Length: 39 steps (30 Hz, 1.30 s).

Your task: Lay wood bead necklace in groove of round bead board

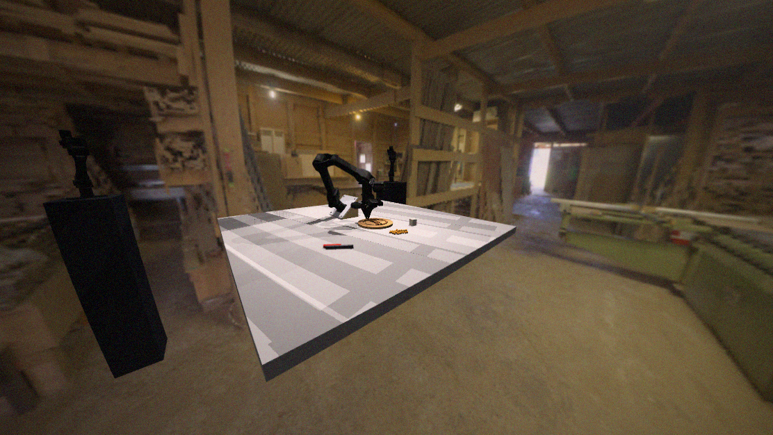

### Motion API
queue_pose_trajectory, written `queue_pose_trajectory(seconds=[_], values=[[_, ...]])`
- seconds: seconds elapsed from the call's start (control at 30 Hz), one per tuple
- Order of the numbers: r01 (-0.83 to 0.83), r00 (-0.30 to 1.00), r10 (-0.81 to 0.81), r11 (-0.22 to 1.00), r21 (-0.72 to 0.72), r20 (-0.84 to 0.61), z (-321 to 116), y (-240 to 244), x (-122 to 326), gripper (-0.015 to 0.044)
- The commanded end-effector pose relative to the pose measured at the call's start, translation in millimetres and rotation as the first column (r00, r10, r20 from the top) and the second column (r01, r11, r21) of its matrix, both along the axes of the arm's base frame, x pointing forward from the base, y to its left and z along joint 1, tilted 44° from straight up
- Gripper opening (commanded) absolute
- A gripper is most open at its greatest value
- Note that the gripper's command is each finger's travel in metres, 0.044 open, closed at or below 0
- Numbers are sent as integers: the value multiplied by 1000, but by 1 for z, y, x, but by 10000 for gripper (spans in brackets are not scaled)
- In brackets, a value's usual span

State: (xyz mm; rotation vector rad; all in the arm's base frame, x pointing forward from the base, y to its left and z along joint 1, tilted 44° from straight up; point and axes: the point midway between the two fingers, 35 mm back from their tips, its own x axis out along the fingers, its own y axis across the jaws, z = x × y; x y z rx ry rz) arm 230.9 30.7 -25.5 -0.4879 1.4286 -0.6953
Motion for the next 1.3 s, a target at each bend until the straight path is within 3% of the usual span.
queue_pose_trajectory(seconds=[0.0,0.13,0.7,1.27], values=[[0,1000,0,1000,-2,-1,-2,-3,-1,0],[0,1000,0,1000,-2,0,-5,-6,-1,0],[1,1000,-1,1000,-1,-3,-2,-3,-1,440],[0,1000,0,1000,-2,-1,1,0,-1,440]])
